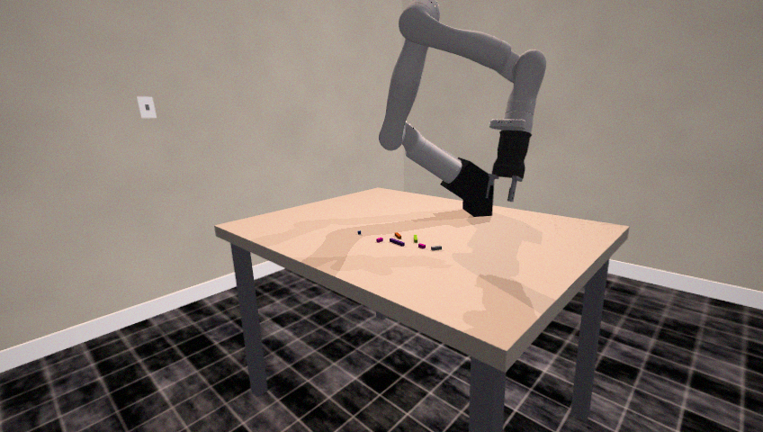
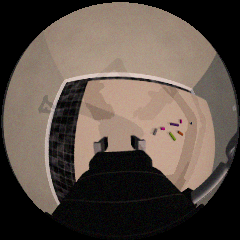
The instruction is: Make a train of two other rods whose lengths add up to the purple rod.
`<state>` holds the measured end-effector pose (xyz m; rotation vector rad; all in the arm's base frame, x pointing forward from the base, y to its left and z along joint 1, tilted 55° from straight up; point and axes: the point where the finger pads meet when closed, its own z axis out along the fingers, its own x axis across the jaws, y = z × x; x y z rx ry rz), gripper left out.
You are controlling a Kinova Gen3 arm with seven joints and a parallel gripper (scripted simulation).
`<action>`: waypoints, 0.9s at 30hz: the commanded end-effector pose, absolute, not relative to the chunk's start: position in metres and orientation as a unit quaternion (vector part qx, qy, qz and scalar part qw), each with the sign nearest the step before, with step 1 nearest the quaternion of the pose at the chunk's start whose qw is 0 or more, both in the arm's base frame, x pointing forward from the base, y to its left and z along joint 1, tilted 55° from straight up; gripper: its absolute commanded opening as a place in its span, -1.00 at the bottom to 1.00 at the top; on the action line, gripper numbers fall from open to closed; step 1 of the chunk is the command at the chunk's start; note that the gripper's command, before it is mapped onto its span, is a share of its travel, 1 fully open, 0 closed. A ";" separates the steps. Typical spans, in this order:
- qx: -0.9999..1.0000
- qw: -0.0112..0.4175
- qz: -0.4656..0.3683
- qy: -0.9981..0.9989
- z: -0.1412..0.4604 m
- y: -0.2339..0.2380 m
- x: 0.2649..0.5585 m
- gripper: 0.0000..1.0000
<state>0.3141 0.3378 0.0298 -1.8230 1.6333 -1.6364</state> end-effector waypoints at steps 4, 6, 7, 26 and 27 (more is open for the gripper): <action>-0.612 0.101 -0.545 0.564 0.031 0.335 0.314 1.00; -0.612 0.101 -0.545 0.564 0.031 0.335 0.314 1.00; -0.612 0.101 -0.545 0.564 0.031 0.335 0.314 1.00; -0.612 0.089 -0.536 0.575 0.037 0.310 0.314 1.00; -0.613 0.081 -0.532 0.578 0.040 0.294 0.313 1.00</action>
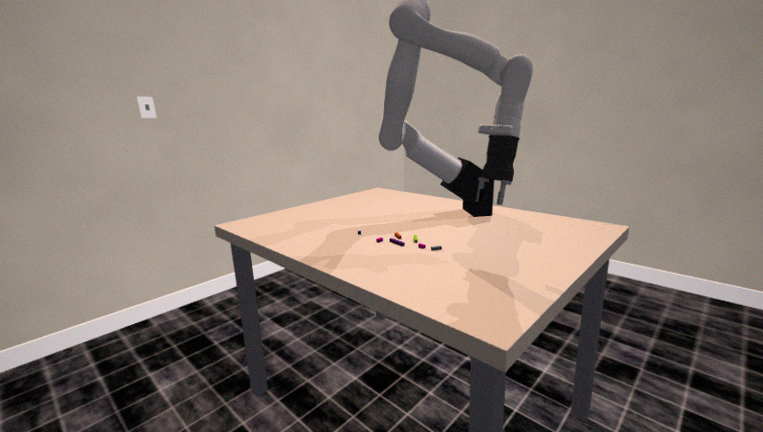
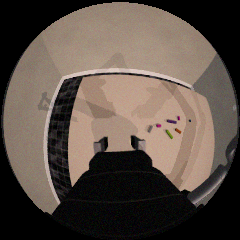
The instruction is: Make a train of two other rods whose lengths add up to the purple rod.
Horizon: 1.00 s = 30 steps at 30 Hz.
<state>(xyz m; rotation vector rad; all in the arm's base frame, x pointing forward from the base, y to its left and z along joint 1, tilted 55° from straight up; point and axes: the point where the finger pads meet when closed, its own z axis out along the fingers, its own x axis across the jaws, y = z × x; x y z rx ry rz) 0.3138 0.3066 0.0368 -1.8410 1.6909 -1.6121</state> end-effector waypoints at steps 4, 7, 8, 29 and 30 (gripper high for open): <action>-0.613 0.082 -0.532 0.579 0.040 0.295 0.313 1.00; -0.612 0.083 -0.531 0.580 0.039 0.297 0.313 1.00; -0.612 0.082 -0.531 0.580 0.039 0.296 0.313 1.00; -0.612 0.067 -0.517 0.595 0.049 0.258 0.310 1.00; -0.612 0.067 -0.517 0.595 0.048 0.258 0.310 1.00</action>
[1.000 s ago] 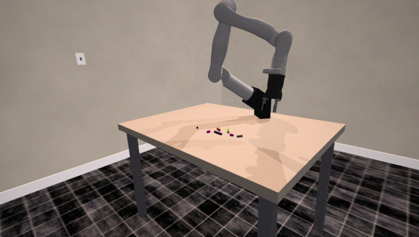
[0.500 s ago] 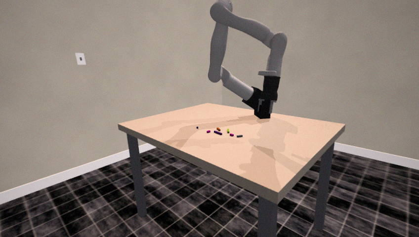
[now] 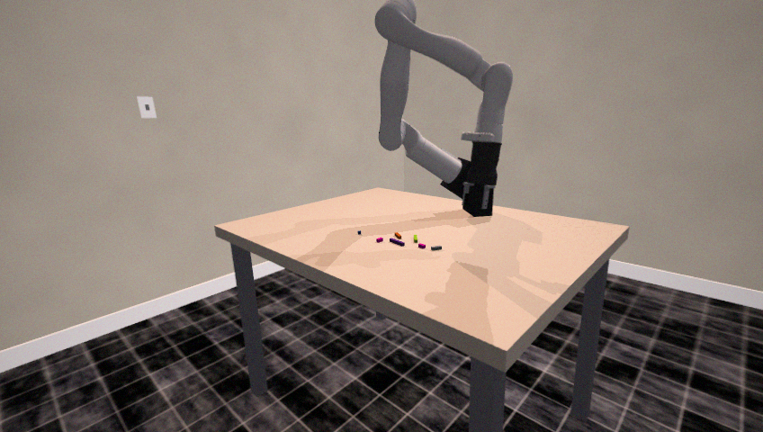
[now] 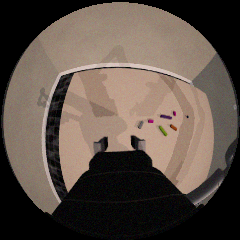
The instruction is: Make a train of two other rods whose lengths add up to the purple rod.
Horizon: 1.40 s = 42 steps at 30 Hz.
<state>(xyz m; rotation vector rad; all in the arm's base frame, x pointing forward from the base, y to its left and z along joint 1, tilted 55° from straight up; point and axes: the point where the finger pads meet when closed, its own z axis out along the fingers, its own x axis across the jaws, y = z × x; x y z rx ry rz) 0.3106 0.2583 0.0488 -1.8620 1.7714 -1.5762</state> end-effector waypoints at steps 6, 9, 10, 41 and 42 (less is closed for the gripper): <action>-0.612 0.062 -0.513 0.599 0.054 0.243 0.309 1.00; -0.612 0.062 -0.512 0.600 0.052 0.245 0.309 1.00; -0.612 0.062 -0.512 0.600 0.052 0.245 0.309 1.00; -0.611 0.046 -0.497 0.615 0.069 0.193 0.303 1.00; -0.610 0.048 -0.495 0.617 0.068 0.196 0.303 1.00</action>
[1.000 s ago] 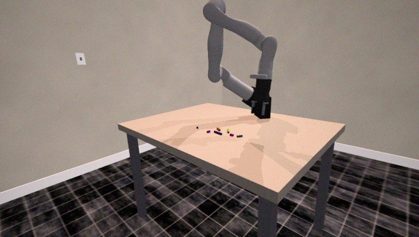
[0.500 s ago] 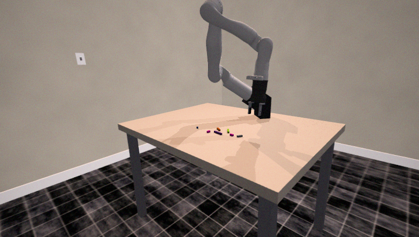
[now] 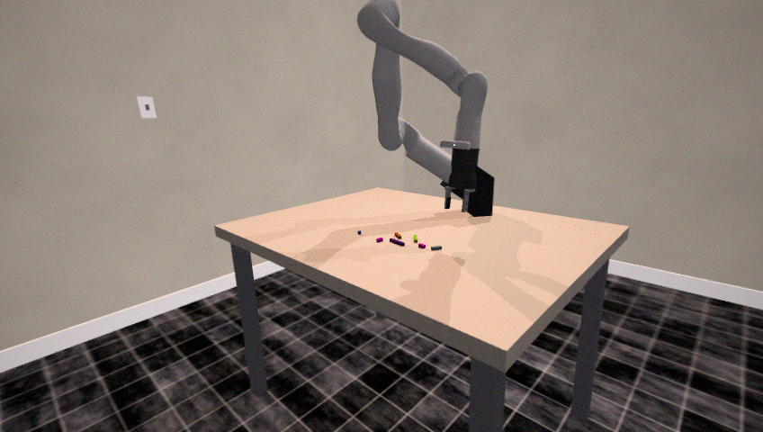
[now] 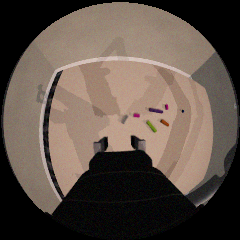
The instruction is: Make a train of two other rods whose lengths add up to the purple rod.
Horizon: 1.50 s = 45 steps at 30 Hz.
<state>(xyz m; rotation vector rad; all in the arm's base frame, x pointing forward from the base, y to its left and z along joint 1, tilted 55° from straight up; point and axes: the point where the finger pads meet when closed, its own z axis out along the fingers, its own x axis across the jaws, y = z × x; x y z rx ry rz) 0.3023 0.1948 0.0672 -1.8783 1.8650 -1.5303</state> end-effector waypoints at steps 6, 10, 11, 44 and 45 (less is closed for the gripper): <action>-0.610 0.044 -0.493 0.619 0.073 0.181 0.302 1.00; -0.609 0.046 -0.491 0.621 0.072 0.184 0.302 1.00; -0.609 0.046 -0.491 0.621 0.072 0.184 0.302 1.00; -0.607 0.038 -0.478 0.634 0.088 0.140 0.296 1.00; -0.607 0.038 -0.478 0.634 0.088 0.140 0.296 1.00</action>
